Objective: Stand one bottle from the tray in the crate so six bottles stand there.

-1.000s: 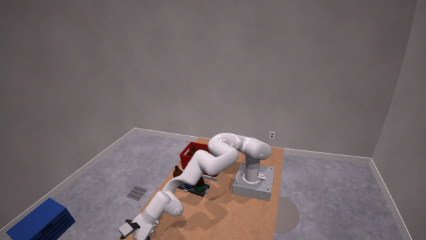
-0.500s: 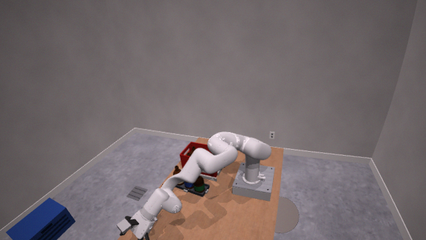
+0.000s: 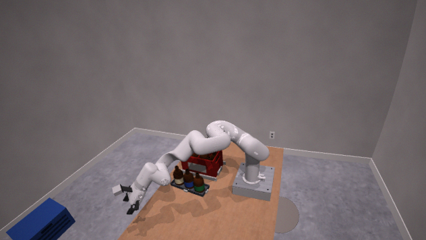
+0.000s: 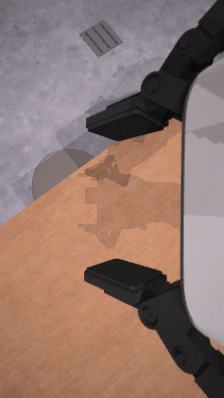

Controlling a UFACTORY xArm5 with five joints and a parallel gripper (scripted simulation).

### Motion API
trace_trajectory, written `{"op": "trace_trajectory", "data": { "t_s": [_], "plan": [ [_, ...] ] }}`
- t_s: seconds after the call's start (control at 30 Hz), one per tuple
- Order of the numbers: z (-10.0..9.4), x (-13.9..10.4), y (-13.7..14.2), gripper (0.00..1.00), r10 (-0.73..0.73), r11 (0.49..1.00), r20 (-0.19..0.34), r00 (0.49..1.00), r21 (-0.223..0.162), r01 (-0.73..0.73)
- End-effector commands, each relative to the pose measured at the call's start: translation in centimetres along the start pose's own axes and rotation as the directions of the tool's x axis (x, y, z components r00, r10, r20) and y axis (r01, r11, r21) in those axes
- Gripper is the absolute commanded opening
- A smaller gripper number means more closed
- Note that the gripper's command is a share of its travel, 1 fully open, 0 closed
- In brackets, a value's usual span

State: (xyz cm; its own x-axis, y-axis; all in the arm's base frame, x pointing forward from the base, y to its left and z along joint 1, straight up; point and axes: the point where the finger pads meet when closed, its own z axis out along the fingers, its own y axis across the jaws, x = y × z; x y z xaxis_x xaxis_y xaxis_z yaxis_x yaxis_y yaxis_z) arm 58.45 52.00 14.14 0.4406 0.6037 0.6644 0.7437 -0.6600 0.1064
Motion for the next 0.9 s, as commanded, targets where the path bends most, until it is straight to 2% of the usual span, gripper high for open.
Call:
{"op": "trace_trajectory", "data": {
  "t_s": [0.0,0.13,0.3,0.37,0.4,0.5,0.6,0.87],
  "plan": [
    [-2.5,-2.5,6.6,1.00,0.136,0.988,0.069,0.988,-0.080,-0.130],
    [-4.4,-5.0,11.6,1.00,0.249,0.963,0.115,0.962,-0.131,-0.234],
    [-7.2,-8.7,17.2,1.00,0.396,0.910,0.161,0.904,-0.203,-0.362],
    [-7.2,-8.7,17.2,1.00,0.396,0.910,0.161,0.904,-0.203,-0.362],
    [-9.0,-11.0,20.1,1.00,0.477,0.869,0.180,0.861,-0.246,-0.430],
    [-10.3,-12.7,22.0,1.00,0.532,0.836,0.189,0.826,-0.276,-0.475],
    [-12.6,-15.4,24.7,1.00,0.600,0.788,0.198,0.775,-0.314,-0.529],
    [-19.0,-23.1,30.1,1.00,0.792,0.598,0.196,0.578,-0.436,-0.672]
  ]
}}
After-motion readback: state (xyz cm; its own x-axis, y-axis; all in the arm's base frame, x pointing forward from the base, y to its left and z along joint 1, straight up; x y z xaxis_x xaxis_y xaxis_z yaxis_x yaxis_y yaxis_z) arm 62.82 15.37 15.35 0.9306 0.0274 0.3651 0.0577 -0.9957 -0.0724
